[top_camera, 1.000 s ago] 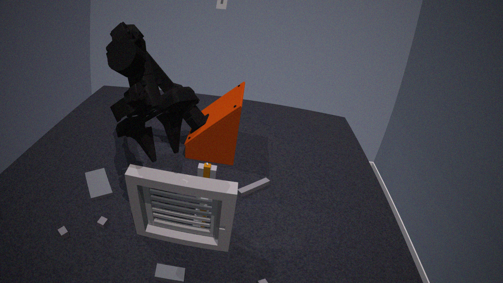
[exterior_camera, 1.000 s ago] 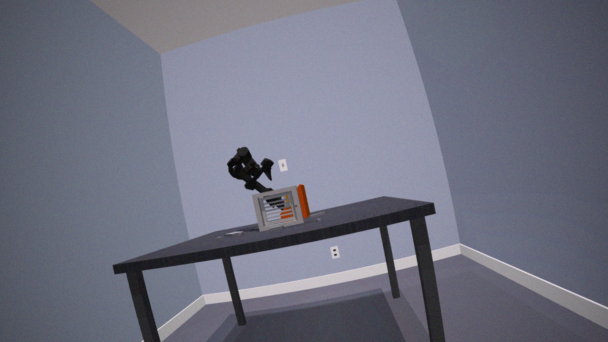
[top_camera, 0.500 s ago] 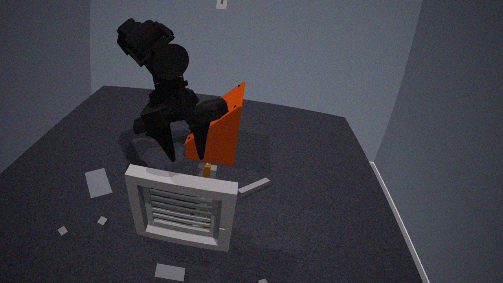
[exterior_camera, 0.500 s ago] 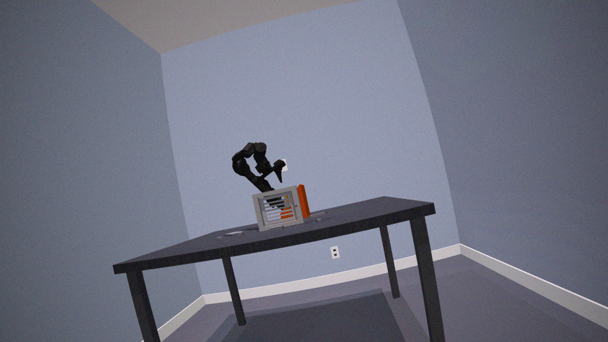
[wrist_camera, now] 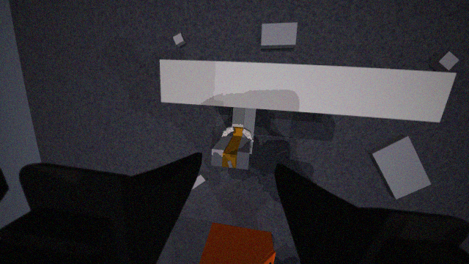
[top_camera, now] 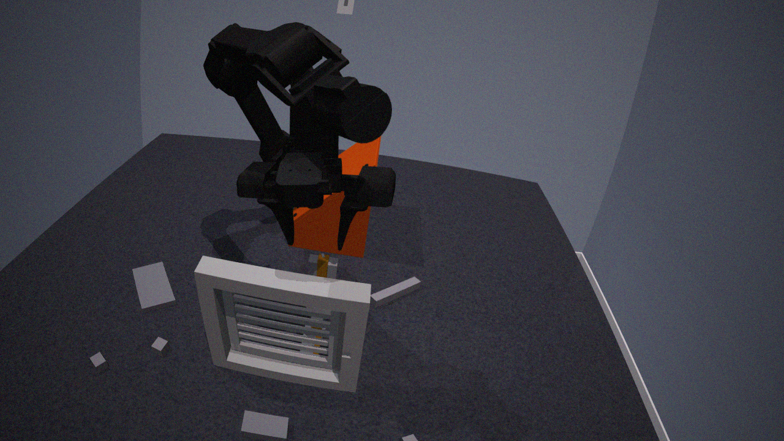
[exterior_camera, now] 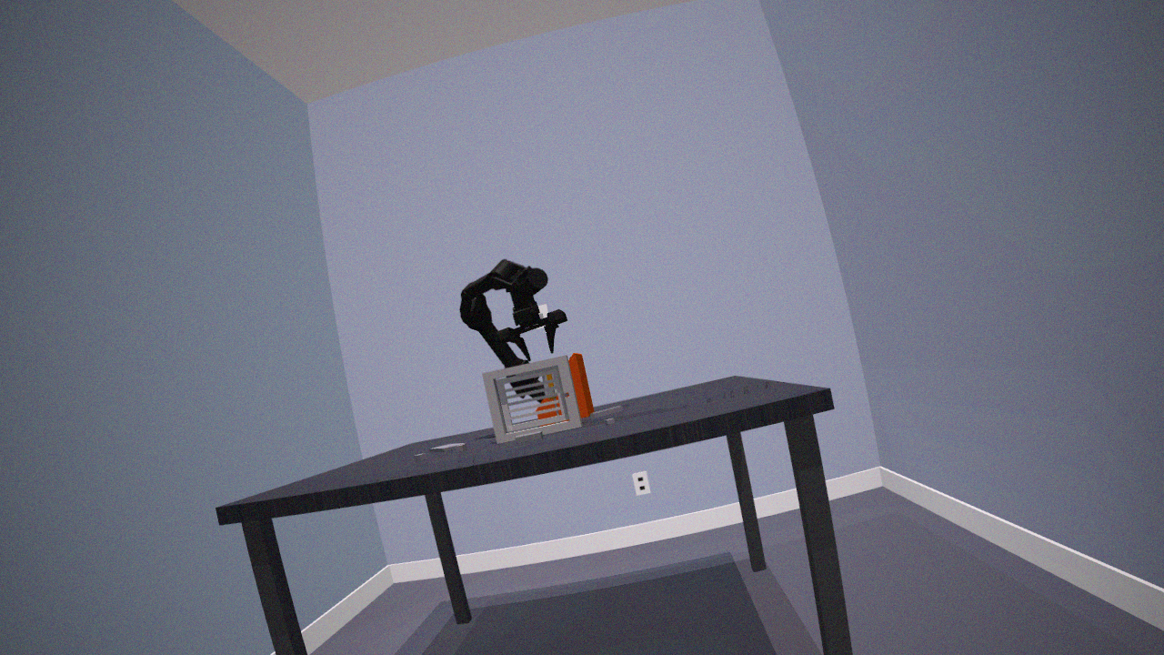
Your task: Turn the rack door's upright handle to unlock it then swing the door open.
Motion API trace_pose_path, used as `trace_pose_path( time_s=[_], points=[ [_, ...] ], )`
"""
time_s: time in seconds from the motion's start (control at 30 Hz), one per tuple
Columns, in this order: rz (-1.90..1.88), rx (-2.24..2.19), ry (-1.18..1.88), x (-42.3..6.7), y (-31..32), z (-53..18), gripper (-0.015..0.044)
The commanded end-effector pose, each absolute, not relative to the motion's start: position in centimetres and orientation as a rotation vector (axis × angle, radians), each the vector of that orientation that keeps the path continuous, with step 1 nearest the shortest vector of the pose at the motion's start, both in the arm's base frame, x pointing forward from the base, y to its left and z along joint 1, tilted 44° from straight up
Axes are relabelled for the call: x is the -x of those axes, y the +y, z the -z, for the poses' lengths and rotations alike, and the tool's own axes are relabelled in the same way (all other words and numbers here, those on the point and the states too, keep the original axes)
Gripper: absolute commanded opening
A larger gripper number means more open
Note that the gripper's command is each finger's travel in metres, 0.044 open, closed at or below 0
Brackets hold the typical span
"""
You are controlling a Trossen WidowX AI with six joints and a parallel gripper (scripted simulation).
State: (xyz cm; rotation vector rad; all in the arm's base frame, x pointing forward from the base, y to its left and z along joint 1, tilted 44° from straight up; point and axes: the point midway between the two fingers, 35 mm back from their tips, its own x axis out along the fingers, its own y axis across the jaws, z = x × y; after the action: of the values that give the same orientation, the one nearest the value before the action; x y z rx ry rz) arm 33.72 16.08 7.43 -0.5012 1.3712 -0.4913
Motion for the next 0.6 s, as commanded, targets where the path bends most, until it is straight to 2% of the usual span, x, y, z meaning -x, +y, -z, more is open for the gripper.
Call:
trace_pose_path(
  time_s=[0.0, 0.57],
  points=[
    [0.532, 0.592, 1.381, -33.2, 16.8, -6.7, 0.0299],
    [0.553, 0.642, 1.399, -33.2, 16.1, -5.3, 0.0299]
  ],
)
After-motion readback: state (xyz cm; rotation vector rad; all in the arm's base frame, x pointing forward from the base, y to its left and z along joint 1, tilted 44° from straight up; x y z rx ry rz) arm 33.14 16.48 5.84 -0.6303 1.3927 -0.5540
